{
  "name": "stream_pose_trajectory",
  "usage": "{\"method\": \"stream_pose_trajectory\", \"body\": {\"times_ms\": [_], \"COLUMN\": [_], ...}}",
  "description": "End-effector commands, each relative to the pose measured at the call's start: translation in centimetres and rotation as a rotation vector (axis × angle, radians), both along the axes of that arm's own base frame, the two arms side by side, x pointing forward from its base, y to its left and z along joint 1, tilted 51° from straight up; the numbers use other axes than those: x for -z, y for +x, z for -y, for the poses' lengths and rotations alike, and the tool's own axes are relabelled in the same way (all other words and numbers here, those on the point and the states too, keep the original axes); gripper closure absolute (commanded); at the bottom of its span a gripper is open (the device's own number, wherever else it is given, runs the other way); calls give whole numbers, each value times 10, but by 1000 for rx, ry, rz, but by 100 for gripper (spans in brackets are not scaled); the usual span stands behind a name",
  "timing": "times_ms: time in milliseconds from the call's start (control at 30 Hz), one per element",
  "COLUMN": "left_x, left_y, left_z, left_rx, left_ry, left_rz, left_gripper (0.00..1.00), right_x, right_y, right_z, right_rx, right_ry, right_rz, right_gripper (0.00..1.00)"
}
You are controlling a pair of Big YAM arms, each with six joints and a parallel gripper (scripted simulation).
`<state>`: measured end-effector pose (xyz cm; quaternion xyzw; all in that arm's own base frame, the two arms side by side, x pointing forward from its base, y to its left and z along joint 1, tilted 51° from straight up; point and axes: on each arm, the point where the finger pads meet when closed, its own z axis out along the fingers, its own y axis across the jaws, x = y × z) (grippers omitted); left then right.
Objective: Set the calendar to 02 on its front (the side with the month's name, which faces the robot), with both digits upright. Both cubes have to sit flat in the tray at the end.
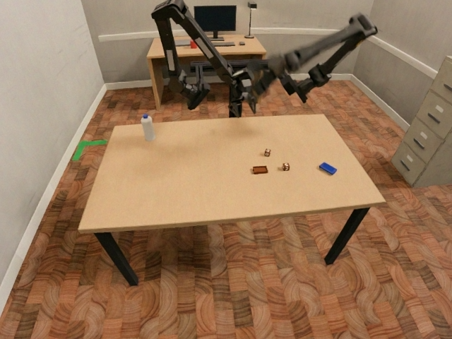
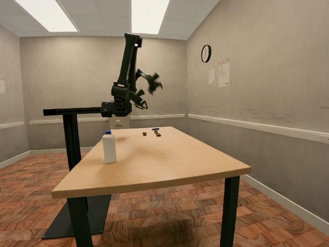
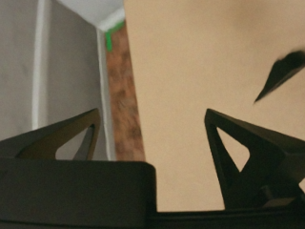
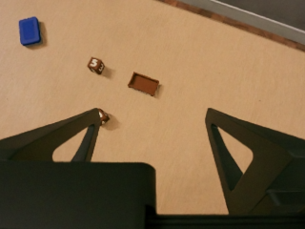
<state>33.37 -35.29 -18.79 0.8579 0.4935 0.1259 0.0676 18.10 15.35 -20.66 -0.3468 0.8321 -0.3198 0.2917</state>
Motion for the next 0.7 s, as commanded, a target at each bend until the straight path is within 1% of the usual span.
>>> {"method": "stream_pose_trajectory", "body": {"times_ms": [0, 100, 167, 233, 267, 300, 367, 433, 567, 667], "left_x": [-50, -91, -91, -122, -134, -113, -87, -50, 8, 59], "left_y": [-27, -91, -91, -154, -190, -219, -268, -308, -353, -382], "left_z": [100, 171, 171, 215, 231, 230, 223, 201, 152, 94], "left_rx": [95, 232, 232, 349, 409, 416, 412, 393, 380, 356], "left_ry": [-129, -241, -241, -312, -338, -315, -293, -231, -118, -3], "left_rz": [20, -25, -25, -73, -103, -149, -202, -235, -244, -231], "left_gripper": [0, 0, 0, 0, 0, 0, 0, 0, 0, 0], "right_x": [2, 2, 2, 2, 2, 2, 2, 2, 2, 2], "right_y": [4, 4, 4, 4, 4, 4, 4, 4, 4, 4], "right_z": [-14, -14, -14, -14, -14, -14, -14, -14, -14, -14], "right_rx": [10, 10, 10, 10, 10, 10, 10, 10, 10, 10], "right_ry": [35, 35, 35, 35, 35, 35, 35, 35, 35, 35], "right_rz": [14, 14, 14, 14, 14, 14, 14, 14, 14, 14], "right_gripper": [0, 0, 0, 0, 0, 0, 0, 0, 0, 0]}}
